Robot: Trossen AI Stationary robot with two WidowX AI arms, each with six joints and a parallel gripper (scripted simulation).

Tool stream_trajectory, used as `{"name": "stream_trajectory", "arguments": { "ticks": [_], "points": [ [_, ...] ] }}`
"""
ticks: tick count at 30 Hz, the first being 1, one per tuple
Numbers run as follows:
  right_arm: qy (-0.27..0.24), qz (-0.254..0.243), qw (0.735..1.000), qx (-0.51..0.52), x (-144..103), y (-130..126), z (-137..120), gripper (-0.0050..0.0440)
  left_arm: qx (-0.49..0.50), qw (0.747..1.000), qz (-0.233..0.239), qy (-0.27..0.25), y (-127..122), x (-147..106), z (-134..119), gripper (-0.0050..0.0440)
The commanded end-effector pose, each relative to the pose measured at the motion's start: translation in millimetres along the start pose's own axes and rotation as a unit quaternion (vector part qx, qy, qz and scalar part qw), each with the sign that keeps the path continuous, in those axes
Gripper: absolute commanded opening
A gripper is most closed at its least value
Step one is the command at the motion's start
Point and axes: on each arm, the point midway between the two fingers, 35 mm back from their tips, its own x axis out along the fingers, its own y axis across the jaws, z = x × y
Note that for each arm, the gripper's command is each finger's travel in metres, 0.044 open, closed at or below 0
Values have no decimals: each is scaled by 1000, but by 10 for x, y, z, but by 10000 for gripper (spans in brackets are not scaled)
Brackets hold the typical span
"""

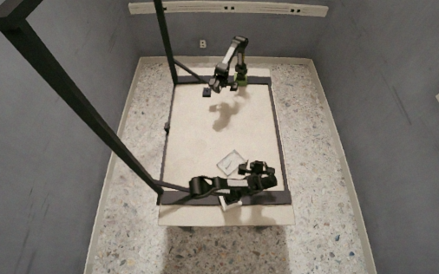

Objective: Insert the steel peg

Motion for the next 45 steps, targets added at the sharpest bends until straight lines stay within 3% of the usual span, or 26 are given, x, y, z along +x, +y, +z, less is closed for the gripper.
{"name": "stream_trajectory", "arguments": {
  "ticks": [1,3,8,14,17,19,22,28,34,36,45],
  "points": [
    [-2,-2,1000,-5,-7,-22,33,440,1,1000,3,10,7,-52,-1,440],
    [-2,-2,1000,-5,-7,-22,33,440,1,1000,3,10,7,-52,-1,440],
    [11,10,999,-34,36,-11,54,320,-38,999,7,28,-22,-54,-43,440],
    [60,71,985,-144,216,144,30,180,-201,974,42,93,-61,-84,-314,440],
    [78,99,973,-194,287,221,14,180,-276,951,64,120,-85,-113,-440,440],
    [78,99,973,-194,287,221,14,180,-276,951,64,120,-85,-113,-440,440],
    [94,128,957,-243,351,301,-5,180,-348,922,90,145,-111,-151,-561,440],
    [122,192,908,-351,471,485,-54,180,-490,838,156,185,-181,-262,-808,440],
    [139,253,844,-452,561,665,-105,180,-605,735,228,207,-261,-400,-1019,440],
    [139,253,844,-452,561,665,-105,180,-605,735,228,207,-261,-400,-1019,440],
    [147,347,704,-602,660,957,-192,180,-738,539,351,205,-416,-673,-1295,440]
  ]
}}
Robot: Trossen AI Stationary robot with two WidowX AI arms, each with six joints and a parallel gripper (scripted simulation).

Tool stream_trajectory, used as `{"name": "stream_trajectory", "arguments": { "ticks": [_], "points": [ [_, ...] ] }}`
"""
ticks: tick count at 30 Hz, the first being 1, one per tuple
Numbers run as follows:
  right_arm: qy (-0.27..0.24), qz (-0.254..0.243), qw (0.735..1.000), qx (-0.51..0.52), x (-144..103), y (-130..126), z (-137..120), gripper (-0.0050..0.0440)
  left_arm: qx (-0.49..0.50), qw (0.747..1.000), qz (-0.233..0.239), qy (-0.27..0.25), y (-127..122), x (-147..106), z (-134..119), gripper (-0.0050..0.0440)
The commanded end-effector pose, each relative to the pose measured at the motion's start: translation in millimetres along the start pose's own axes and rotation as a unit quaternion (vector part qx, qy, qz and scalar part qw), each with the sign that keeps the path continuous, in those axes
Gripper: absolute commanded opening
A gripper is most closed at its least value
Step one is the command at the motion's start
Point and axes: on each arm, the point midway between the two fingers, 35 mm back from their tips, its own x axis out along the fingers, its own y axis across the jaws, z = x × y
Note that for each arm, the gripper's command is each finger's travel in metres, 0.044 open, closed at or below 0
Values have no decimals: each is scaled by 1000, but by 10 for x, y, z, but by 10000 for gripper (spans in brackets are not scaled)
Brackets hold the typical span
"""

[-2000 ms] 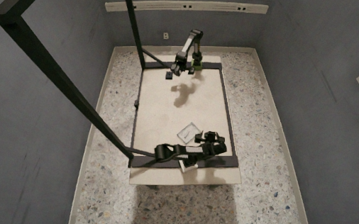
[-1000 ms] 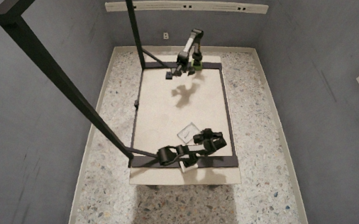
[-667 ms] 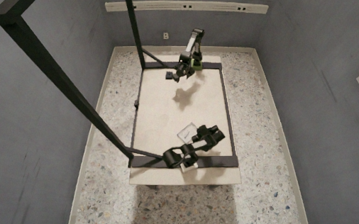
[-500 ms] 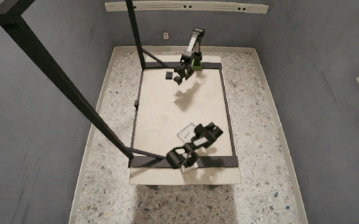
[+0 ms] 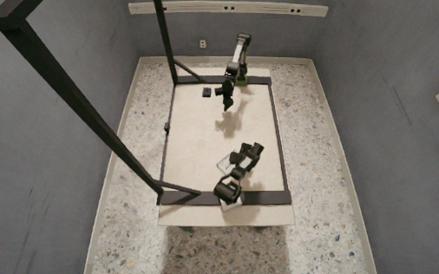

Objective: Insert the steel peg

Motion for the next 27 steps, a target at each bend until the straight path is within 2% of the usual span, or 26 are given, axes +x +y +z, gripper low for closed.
{"name": "stream_trajectory", "arguments": {
  "ticks": [1,6,8,10,12,18,23,25,27],
  "points": [
    [12,39,995,-92,67,-46,90,180,-104,993,60,-8,192,-92,-34,440],
    [19,93,972,-215,173,0,223,180,-232,966,113,-33,406,-155,-92,440],
    [19,93,972,-215,173,0,223,180,-232,966,113,-33,406,-155,-92,440],
    [20,113,959,-260,208,20,272,180,-278,950,132,-45,484,-185,-115,440],
    [20,134,942,-307,245,52,324,180,-325,932,150,-60,564,-220,-140,440],
    [14,202,868,-454,343,204,480,180,-467,853,201,-118,810,-363,-231,440],
    [8,241,809,-537,385,302,564,180,-549,788,226,-163,956,-477,-294,440],
    [8,241,809,-537,385,302,564,180,-549,788,226,-163,956,-477,-294,440],
    [6,252,789,-561,395,329,587,180,-574,765,231,-177,999,-500,-318,440]
  ]
}}
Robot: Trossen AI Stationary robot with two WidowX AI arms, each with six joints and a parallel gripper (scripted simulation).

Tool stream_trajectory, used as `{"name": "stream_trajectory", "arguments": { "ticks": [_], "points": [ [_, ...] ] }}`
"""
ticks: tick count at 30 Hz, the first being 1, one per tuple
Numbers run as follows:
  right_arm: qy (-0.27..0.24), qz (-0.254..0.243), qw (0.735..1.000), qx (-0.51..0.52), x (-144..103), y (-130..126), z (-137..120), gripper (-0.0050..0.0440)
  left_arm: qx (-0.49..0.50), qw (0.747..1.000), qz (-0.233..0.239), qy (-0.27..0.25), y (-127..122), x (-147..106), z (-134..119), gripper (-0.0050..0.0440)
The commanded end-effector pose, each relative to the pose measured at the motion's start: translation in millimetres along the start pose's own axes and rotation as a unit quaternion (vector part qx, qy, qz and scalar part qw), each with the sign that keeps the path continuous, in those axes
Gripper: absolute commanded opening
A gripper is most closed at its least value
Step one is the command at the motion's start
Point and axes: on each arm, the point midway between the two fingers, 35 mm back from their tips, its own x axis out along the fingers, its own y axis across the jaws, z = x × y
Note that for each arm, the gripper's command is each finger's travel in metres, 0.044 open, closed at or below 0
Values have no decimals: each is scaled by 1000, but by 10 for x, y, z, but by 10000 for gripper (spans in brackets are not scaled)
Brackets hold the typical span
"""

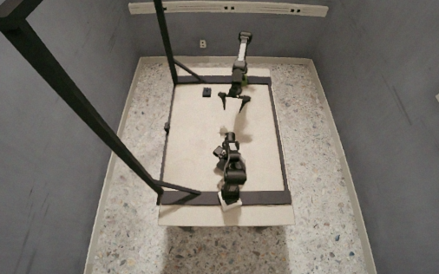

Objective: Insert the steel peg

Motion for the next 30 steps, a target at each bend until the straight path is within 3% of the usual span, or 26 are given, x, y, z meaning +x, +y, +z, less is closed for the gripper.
{"name": "stream_trajectory", "arguments": {
  "ticks": [1,30],
  "points": [
    [4,16,999,-47,-14,-63,-1,180,-56,998,14,-33,77,-76,111,440],
    [-6,25,998,-53,298,-3,75,180,-75,996,13,-41,84,-58,154,440]
  ]
}}
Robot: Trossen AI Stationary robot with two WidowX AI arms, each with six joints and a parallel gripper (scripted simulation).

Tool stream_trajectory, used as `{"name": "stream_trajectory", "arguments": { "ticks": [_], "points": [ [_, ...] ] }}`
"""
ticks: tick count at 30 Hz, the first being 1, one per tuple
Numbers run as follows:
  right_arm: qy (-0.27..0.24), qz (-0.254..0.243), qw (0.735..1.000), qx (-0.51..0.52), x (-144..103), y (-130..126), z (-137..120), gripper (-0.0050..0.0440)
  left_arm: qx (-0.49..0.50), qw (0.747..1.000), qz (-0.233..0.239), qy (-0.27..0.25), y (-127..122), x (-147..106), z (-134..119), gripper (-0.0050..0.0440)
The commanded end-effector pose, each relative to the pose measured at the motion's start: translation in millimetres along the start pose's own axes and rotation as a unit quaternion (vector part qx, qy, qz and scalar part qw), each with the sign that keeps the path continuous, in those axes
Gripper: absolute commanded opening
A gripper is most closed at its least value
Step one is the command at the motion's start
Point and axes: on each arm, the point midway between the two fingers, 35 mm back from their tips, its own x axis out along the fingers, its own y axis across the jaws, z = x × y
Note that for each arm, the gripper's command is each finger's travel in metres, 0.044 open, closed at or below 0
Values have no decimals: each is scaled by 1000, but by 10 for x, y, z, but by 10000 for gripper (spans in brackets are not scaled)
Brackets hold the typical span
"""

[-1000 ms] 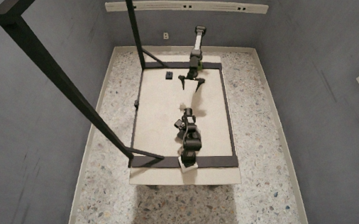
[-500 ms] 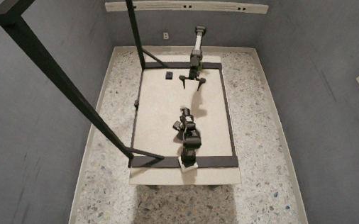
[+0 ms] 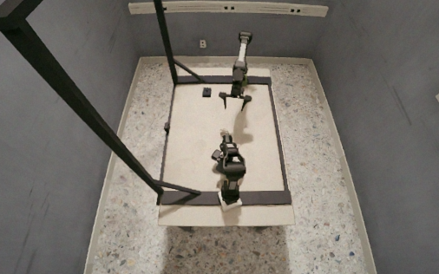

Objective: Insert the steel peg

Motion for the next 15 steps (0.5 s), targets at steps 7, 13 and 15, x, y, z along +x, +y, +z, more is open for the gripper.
{"name": "stream_trajectory", "arguments": {
  "ticks": [7,13,15],
  "points": [
    [2,-1,1000,-2,31,-2,1,180,-1,1000,0,-13,-2,-55,92,440],
    [6,-3,1000,-2,9,-23,-29,156,-1,1000,0,-13,-2,-55,92,440],
    [8,-4,1000,-1,-3,-27,-39,140,-1,1000,0,-13,-2,-55,92,440]
  ]
}}
